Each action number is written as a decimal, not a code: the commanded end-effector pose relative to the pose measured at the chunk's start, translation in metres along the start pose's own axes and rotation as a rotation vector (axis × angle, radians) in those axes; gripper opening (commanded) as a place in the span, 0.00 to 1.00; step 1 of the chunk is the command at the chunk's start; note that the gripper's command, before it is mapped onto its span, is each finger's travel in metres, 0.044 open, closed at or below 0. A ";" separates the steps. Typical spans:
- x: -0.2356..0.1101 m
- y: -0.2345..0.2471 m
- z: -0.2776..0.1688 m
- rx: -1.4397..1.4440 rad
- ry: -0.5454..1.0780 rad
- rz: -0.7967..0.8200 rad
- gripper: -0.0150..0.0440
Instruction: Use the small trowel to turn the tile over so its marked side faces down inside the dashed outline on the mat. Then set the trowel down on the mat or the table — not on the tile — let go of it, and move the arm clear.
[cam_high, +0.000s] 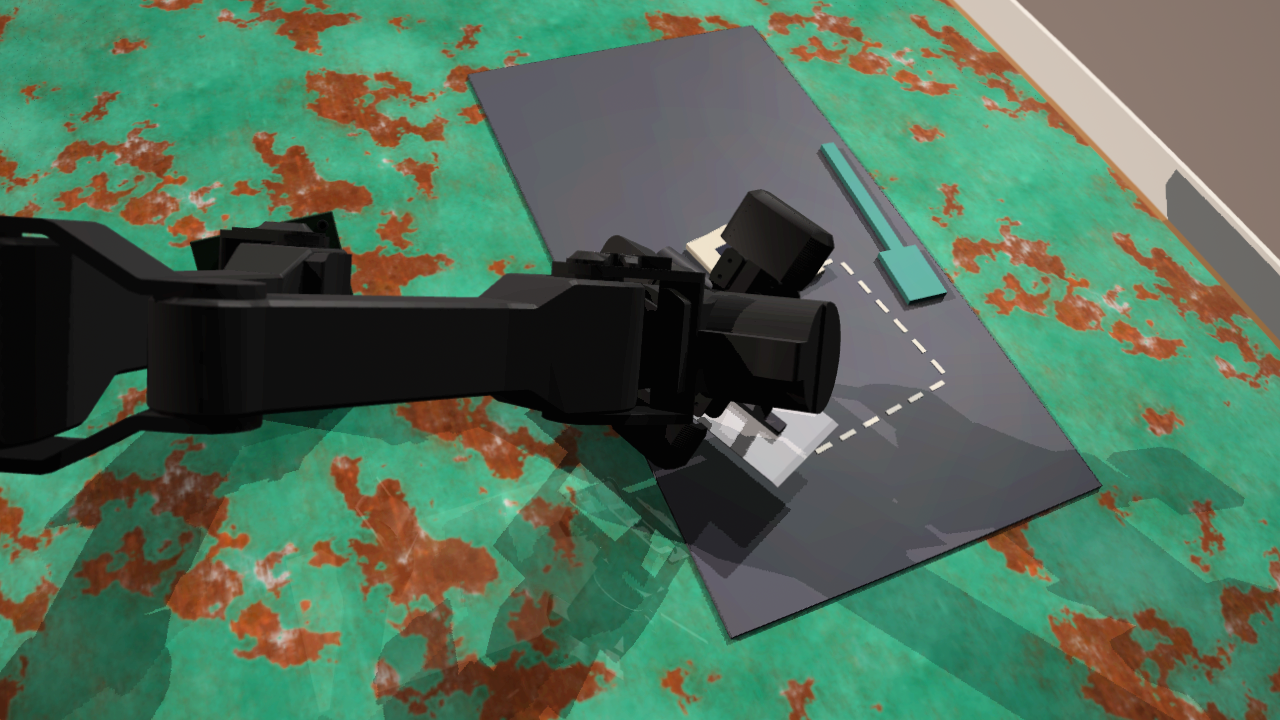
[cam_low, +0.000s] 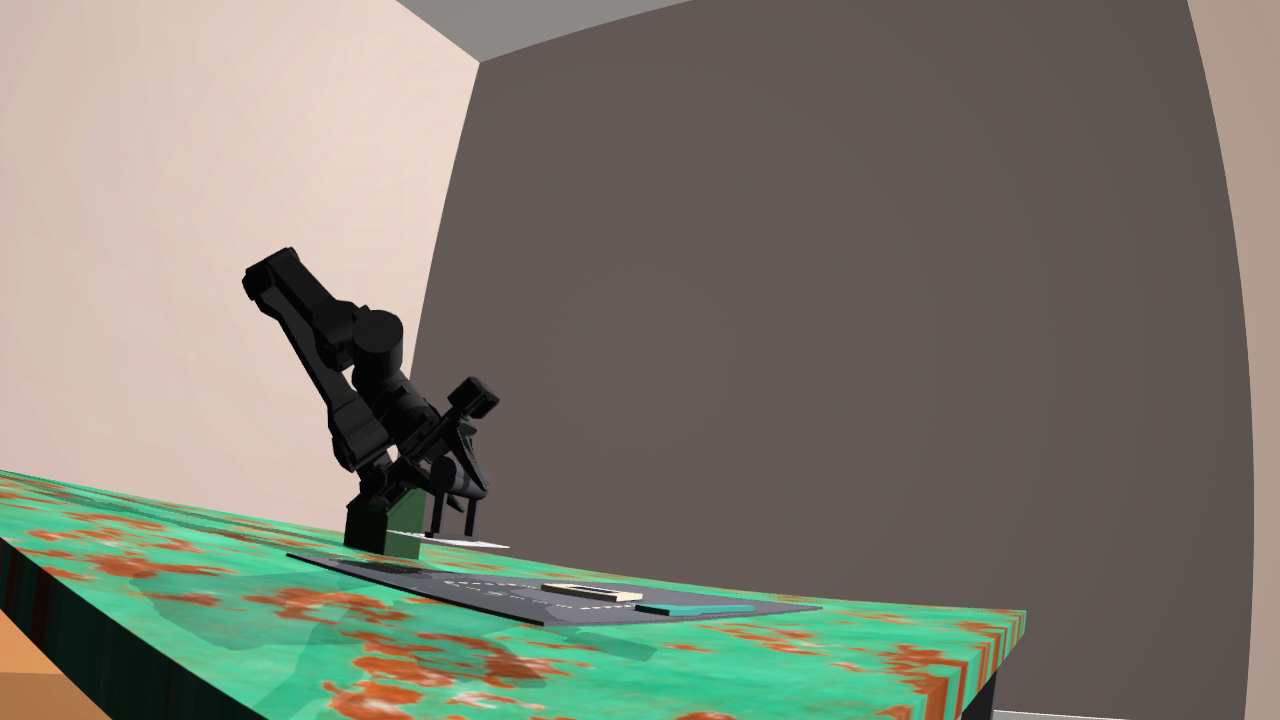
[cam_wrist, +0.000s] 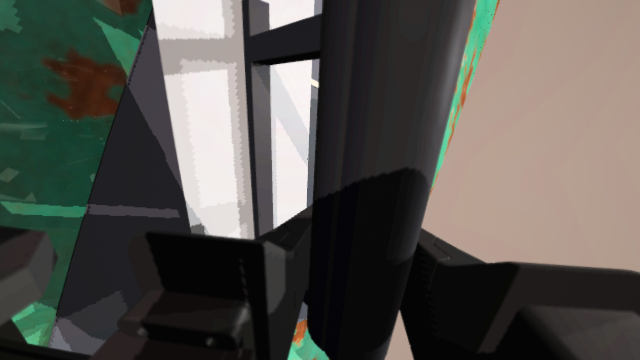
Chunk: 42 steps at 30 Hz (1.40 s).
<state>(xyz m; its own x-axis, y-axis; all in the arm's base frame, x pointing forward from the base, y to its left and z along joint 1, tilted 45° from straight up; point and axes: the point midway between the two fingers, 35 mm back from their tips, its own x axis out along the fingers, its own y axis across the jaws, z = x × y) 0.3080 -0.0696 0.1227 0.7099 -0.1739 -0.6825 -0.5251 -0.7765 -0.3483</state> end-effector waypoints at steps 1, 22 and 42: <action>-0.012 -0.013 -0.003 0.003 0.009 -0.012 0.25; 0.045 -0.055 0.031 0.074 -0.008 0.005 0.25; 0.093 -0.099 0.099 0.150 0.005 0.013 0.25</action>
<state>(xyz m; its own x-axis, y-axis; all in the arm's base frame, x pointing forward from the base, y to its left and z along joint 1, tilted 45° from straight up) 0.3755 0.0398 0.0341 0.6945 -0.1927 -0.6932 -0.6020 -0.6833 -0.4131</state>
